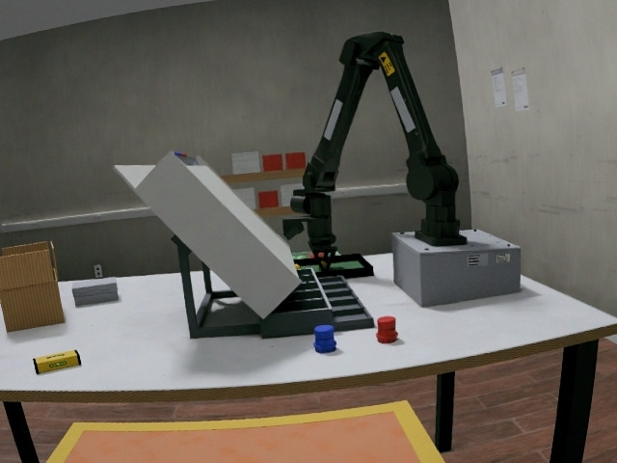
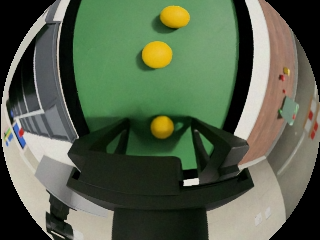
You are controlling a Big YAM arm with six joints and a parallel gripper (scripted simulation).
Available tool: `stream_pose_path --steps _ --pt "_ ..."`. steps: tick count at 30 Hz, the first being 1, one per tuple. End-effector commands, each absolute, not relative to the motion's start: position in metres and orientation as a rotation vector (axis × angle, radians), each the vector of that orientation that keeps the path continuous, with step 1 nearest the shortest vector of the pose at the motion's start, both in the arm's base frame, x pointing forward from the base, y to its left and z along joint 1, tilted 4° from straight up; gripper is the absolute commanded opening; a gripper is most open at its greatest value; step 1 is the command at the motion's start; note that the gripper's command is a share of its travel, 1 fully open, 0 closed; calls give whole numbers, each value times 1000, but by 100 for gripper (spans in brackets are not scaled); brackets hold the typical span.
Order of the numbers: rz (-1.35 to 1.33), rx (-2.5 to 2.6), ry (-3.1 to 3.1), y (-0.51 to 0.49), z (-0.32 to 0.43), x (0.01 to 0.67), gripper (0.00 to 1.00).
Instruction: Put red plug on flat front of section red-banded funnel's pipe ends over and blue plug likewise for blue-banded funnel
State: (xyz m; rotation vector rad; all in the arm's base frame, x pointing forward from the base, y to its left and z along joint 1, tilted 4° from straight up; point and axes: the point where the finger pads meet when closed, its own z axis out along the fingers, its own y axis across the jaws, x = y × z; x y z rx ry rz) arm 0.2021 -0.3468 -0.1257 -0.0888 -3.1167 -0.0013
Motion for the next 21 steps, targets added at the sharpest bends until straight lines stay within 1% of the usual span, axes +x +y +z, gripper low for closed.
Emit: stream_pose_path --steps 1,21 --pt "8 -94 -3119 -348 -126 195 80" --pt "15 -87 -3122 -349 -123 196 80"
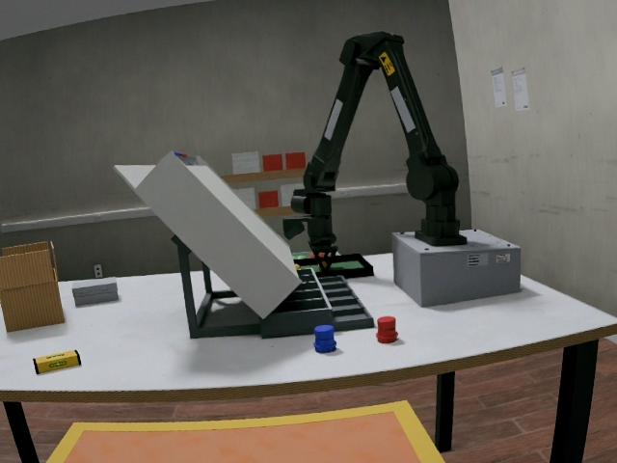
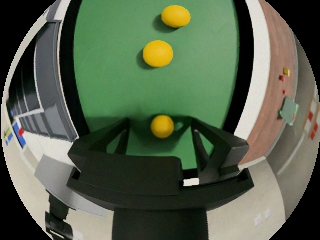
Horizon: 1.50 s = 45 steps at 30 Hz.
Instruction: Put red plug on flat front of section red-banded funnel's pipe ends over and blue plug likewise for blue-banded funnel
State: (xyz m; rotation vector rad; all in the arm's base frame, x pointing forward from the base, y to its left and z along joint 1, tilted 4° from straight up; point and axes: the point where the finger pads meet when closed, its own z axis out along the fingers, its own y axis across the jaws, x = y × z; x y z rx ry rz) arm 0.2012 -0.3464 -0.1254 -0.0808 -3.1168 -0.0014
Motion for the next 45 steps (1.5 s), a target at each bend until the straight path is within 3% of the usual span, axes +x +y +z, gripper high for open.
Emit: stream_pose_path --steps 1,45 --pt "15 -87 -3122 -349 -123 196 80" --pt "-51 -113 -3088 -353 -97 204 80"
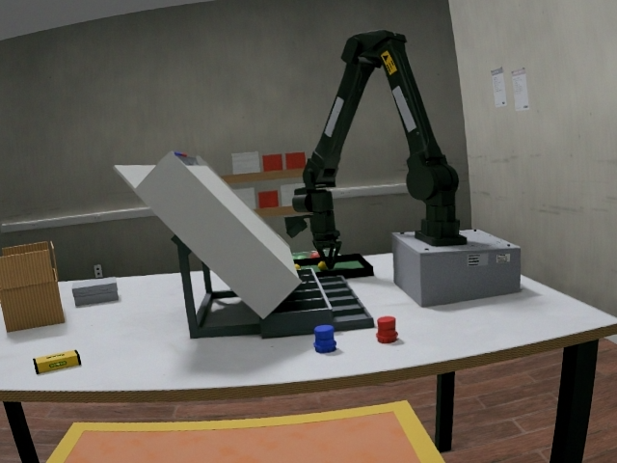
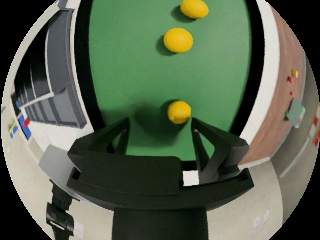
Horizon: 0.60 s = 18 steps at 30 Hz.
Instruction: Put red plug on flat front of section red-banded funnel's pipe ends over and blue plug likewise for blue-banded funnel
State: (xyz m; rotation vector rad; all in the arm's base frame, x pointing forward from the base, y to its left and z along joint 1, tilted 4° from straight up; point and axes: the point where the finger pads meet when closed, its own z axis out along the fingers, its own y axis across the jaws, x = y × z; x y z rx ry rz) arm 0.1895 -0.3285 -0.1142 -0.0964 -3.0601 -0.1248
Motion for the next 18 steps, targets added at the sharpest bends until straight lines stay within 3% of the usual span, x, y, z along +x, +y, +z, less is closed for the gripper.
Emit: stream_pose_path --steps 1,18 --pt "-51 -113 -3087 -353 -95 205 80" --pt "-102 -100 -3071 -364 -87 213 80"
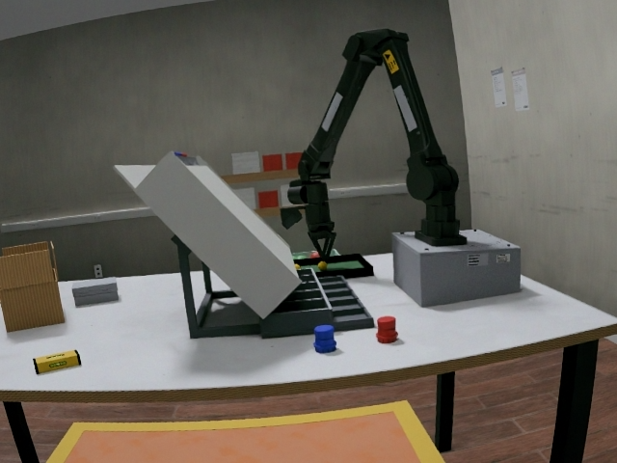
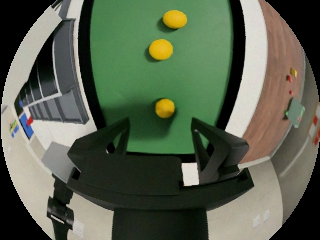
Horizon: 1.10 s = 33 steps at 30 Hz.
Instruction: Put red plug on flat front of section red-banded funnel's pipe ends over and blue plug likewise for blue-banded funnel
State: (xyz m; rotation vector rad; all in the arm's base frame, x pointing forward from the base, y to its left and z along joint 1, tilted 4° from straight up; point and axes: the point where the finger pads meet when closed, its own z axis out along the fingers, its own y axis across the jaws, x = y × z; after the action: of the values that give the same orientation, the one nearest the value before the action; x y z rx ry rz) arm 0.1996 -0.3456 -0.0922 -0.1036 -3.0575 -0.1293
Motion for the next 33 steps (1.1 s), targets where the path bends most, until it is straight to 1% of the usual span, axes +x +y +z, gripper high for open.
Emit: stream_pose_path --steps 1,18,33 --pt "-106 -99 -3070 -364 -86 214 80" --pt "-50 -112 -3088 -367 -89 215 80" --pt "-75 -108 -3082 -364 -92 216 80"
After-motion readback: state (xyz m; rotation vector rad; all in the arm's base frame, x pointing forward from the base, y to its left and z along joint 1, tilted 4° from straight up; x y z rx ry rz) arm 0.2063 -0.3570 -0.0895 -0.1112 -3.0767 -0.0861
